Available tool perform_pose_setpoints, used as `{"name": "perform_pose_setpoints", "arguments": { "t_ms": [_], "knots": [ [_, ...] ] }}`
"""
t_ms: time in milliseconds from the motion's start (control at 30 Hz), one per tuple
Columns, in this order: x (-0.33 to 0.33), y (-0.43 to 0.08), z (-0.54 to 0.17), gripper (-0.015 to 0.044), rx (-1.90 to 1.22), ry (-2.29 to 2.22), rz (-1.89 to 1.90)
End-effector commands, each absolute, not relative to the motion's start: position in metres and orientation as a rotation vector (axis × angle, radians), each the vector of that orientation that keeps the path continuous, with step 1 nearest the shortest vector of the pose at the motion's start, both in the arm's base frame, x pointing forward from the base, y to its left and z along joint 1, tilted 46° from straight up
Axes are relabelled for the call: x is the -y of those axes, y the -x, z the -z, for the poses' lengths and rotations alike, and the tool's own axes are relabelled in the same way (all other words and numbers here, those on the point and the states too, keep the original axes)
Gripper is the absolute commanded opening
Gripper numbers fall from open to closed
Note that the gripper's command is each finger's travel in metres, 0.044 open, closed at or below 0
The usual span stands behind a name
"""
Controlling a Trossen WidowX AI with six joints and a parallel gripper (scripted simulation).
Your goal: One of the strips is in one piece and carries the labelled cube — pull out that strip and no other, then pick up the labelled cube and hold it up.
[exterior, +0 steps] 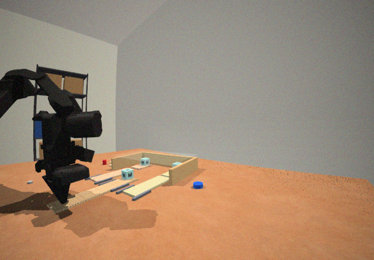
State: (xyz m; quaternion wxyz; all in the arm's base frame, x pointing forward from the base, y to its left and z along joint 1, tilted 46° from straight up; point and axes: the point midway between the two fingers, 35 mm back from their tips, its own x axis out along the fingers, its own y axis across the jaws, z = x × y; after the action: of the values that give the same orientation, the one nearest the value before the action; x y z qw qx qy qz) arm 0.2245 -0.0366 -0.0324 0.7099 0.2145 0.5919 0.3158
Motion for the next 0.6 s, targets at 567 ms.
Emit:
{"name": "perform_pose_setpoints", "arguments": {
  "t_ms": [567],
  "knots": [
    [0.0306,-0.2067,0.038,0.0,-1.348,-0.479,-0.716]
  ]
}}
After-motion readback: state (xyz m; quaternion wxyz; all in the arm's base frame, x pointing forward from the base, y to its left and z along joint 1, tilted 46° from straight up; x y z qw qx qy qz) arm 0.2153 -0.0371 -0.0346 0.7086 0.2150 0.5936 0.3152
